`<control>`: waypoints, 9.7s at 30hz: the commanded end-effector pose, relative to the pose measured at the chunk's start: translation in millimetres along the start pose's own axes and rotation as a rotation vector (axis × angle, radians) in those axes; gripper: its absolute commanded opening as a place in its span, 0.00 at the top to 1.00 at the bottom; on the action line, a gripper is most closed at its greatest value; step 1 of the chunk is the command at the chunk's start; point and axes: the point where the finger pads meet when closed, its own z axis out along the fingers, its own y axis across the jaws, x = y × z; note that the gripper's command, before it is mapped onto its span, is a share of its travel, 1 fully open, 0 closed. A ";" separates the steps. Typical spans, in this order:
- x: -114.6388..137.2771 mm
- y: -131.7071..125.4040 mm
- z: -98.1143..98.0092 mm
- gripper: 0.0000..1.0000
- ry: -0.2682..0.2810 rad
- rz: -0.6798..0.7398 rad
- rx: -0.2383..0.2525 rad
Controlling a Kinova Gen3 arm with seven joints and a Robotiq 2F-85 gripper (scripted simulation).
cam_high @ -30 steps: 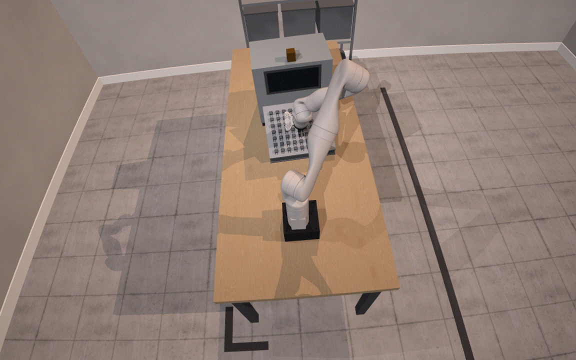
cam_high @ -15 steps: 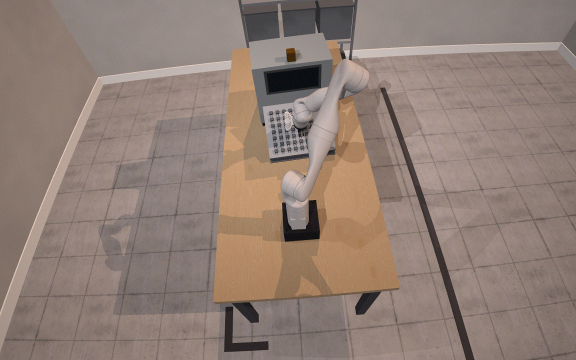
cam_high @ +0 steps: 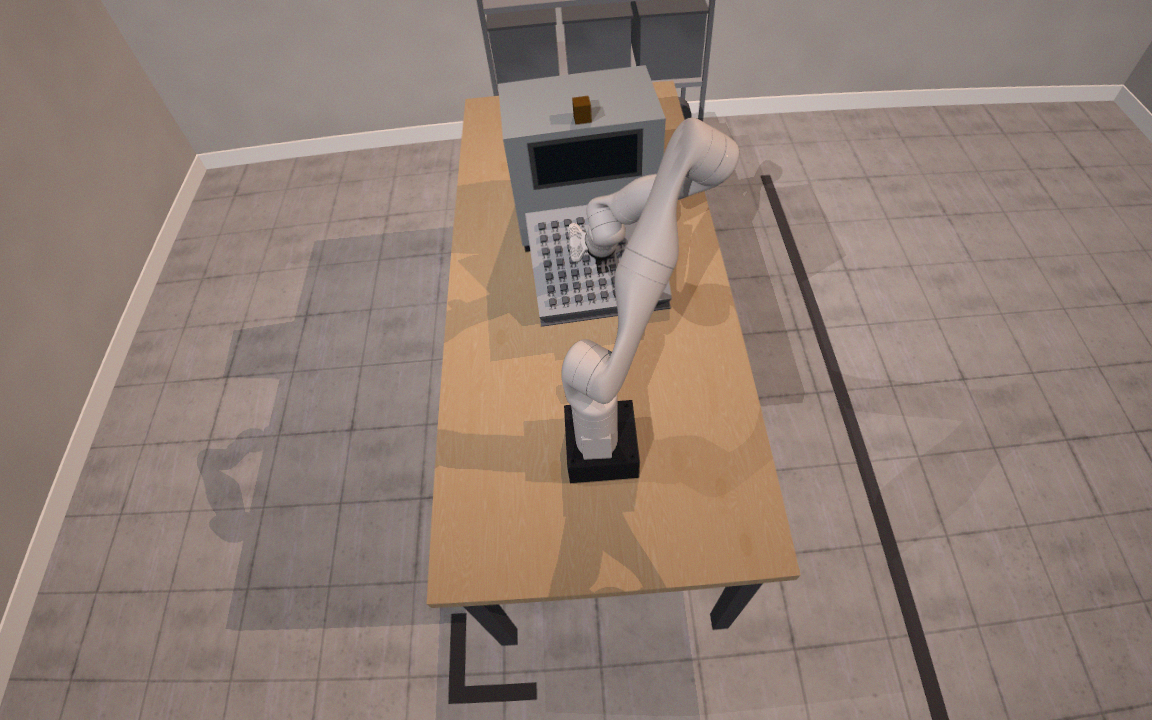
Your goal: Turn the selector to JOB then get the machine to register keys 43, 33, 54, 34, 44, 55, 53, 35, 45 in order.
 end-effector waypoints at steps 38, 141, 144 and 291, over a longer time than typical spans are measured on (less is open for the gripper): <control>-0.1 0.7 -15.3 0.90 0.000 0.000 -0.001; 0.0 68.7 -8.9 0.90 0.000 0.000 -0.001; 0.0 68.7 -7.8 0.90 0.000 0.000 -0.001; 0.0 34.7 -32.9 0.90 0.000 0.000 -0.001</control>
